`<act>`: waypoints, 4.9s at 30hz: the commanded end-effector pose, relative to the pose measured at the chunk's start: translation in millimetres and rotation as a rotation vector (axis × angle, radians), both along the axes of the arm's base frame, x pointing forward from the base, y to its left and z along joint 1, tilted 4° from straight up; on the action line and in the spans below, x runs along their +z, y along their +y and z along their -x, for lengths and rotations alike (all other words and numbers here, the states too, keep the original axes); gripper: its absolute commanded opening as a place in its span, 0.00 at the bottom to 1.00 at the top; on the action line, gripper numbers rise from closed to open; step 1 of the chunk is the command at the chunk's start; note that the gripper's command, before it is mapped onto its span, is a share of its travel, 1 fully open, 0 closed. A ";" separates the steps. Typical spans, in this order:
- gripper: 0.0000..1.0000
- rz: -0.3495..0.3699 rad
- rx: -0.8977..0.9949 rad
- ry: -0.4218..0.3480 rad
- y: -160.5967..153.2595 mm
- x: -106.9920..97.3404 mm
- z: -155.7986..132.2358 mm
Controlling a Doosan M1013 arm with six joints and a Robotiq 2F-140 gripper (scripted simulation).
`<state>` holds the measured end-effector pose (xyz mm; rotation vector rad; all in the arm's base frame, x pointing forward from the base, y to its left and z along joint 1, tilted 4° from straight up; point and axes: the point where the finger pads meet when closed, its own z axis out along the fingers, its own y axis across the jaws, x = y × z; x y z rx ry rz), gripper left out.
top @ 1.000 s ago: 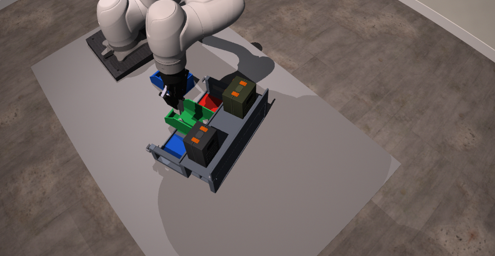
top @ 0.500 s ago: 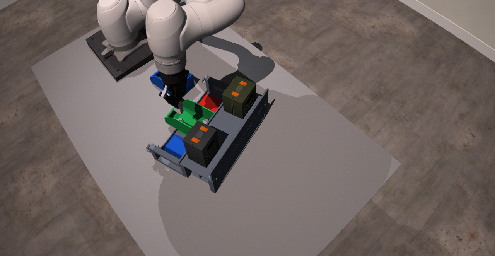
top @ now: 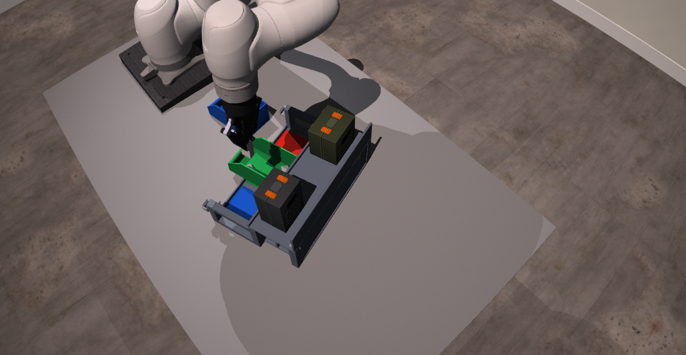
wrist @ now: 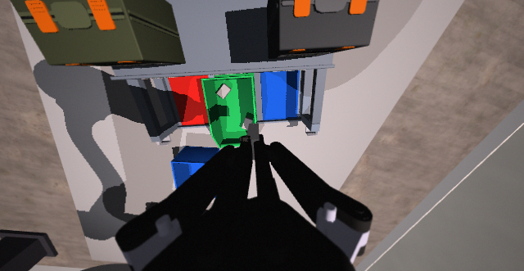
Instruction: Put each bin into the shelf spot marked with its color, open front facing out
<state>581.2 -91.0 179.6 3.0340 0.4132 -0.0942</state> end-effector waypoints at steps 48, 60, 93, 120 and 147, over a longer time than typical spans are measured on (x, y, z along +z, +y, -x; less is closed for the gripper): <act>0.10 -0.009 -1.548 -0.185 10.0 -30.8 130.1; 0.10 -0.010 -1.561 -0.186 10.2 -31.2 131.3; 0.10 -0.010 -1.561 -0.186 10.2 -31.2 131.3; 0.10 -0.009 -1.562 -0.186 7.3 -80.8 129.4; 0.10 -0.009 -1.562 -0.186 3.9 -138.0 127.2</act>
